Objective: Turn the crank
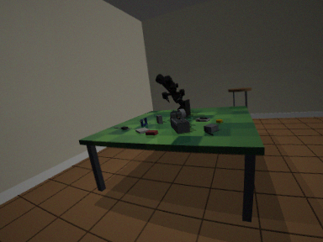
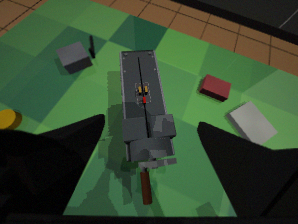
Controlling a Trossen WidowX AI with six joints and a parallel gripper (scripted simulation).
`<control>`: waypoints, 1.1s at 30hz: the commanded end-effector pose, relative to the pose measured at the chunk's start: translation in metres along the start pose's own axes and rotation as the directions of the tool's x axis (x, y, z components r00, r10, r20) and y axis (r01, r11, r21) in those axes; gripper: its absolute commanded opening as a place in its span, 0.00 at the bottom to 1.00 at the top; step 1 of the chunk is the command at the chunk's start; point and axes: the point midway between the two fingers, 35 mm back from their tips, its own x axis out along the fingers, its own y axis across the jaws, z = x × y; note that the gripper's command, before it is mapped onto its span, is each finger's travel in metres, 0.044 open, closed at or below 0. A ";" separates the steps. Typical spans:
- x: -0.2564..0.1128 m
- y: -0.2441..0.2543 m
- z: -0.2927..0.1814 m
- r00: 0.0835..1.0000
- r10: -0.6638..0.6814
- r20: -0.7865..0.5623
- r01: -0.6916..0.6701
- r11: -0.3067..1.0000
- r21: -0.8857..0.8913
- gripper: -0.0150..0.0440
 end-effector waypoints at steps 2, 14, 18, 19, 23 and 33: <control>-0.017 -0.003 -0.021 0.999 0.042 0.000 -0.042 0.997 -0.069 1.00; -0.029 -0.004 -0.055 0.996 0.095 0.001 -0.093 0.983 -0.160 1.00; -0.008 -0.005 -0.072 0.995 0.095 0.000 -0.094 0.983 -0.160 1.00; -0.003 -0.005 -0.076 0.995 0.095 0.000 -0.094 0.983 -0.160 1.00; 0.015 -0.007 -0.095 0.996 0.094 -0.001 -0.093 0.983 -0.161 1.00; 0.032 -0.008 -0.118 0.996 0.091 0.000 -0.089 0.983 -0.162 1.00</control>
